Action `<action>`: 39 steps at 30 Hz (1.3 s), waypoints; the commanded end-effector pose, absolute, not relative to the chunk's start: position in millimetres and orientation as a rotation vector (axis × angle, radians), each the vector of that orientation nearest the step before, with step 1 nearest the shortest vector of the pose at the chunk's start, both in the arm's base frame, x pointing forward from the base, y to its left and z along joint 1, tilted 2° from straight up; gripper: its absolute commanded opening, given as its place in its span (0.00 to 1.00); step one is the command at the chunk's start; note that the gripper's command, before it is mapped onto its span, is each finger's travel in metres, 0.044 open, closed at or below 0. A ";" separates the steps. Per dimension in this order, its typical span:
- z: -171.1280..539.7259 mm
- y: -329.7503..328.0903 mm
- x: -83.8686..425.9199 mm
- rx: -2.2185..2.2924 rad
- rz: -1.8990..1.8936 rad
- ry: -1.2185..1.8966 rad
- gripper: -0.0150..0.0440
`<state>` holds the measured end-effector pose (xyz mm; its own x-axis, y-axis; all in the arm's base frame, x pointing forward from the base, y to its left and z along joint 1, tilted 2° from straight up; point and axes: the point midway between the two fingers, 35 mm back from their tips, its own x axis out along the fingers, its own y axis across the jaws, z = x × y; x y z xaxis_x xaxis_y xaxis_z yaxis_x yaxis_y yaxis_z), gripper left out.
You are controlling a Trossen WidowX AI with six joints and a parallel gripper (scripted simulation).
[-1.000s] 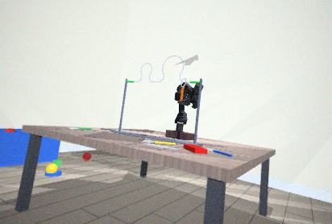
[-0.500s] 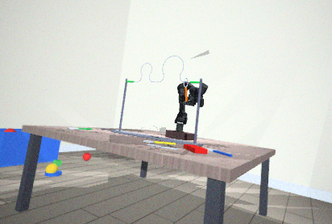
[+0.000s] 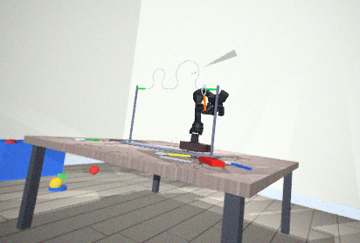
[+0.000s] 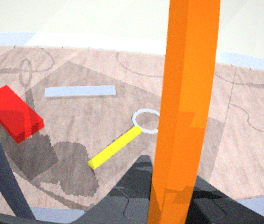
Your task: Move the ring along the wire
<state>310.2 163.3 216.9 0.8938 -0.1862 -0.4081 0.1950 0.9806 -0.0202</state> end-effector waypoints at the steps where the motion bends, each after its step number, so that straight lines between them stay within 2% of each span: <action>1: 220.8 168.6 311.0 0.034 -0.199 0.412 0.00; 39: 207.0 195.4 313.4 0.038 -0.198 0.411 0.00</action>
